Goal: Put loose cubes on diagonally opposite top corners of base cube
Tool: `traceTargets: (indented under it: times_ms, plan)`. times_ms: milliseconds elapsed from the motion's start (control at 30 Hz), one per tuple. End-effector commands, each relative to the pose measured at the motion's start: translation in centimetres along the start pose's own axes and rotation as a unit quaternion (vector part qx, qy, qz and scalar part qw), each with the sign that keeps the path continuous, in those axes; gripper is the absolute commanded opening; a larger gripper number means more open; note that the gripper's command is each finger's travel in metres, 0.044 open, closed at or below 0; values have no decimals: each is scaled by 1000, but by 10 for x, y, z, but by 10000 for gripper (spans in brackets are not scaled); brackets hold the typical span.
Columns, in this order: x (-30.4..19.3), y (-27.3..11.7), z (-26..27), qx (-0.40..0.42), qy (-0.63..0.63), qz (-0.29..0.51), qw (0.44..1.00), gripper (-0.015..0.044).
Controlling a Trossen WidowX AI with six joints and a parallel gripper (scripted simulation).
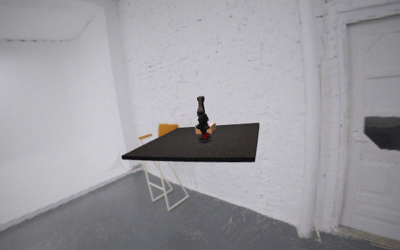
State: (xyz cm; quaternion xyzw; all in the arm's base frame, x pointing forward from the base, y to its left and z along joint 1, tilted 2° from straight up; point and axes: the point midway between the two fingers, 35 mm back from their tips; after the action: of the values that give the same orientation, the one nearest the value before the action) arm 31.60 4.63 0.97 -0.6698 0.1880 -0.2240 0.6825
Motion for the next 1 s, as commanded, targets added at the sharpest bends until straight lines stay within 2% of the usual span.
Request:
traceTargets:
  times_ms: [0,33,167,967]
  plan:
    - [0,1,-1,-2,3,-2,1000,105]
    - [0,1,-1,-2,3,-2,1000,105]
    - [0,1,-1,-2,3,-2,1000,205]
    - [0,-26,0,0,0,0,1000,205]
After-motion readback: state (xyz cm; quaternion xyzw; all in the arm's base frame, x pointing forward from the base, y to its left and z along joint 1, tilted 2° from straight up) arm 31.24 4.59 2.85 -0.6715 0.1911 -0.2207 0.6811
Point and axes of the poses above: the point midway between the two fingers, 35 mm back from their tips, its own y axis out along the fingers, its own z axis across the jaws, x = y × z, and after that the axes turned 6 degrees about -y, right-handed
